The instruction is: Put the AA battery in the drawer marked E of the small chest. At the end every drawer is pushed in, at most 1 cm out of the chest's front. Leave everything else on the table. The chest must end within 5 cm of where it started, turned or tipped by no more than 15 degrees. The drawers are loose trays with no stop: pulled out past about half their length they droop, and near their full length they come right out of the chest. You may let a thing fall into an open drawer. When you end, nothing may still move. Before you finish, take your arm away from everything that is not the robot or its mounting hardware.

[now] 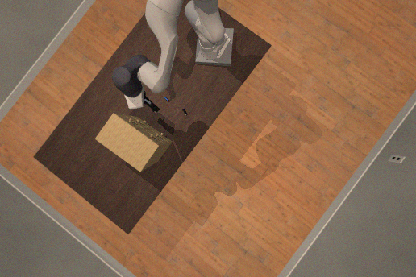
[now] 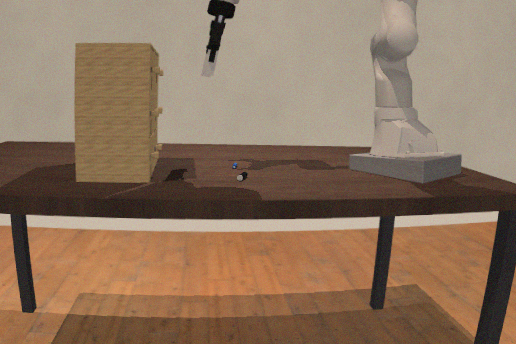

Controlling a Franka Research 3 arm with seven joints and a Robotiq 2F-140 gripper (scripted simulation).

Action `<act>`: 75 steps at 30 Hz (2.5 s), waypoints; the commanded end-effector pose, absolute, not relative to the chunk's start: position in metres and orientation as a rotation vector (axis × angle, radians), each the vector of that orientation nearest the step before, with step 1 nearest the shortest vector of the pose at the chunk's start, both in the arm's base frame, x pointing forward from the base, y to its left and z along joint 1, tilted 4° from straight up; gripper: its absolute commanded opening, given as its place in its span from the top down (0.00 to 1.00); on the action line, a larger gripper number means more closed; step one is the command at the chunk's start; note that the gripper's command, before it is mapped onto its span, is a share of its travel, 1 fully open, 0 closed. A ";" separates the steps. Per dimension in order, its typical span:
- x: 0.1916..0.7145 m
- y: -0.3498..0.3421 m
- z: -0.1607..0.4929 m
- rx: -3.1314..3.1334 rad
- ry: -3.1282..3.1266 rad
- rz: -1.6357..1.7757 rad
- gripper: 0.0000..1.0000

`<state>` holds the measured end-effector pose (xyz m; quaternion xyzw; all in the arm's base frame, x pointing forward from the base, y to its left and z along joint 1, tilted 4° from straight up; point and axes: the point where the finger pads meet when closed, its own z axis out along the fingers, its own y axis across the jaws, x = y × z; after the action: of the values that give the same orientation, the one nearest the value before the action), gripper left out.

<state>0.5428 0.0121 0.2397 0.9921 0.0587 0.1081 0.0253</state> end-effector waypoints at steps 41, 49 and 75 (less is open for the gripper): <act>0.512 0.010 0.234 3.080 0.185 0.063 0.00; 0.512 0.010 0.234 3.080 0.185 0.063 0.00; 0.501 0.035 0.233 3.068 -0.415 0.077 0.00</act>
<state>0.5022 0.0324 0.2326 0.9981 -0.0543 0.0220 0.0205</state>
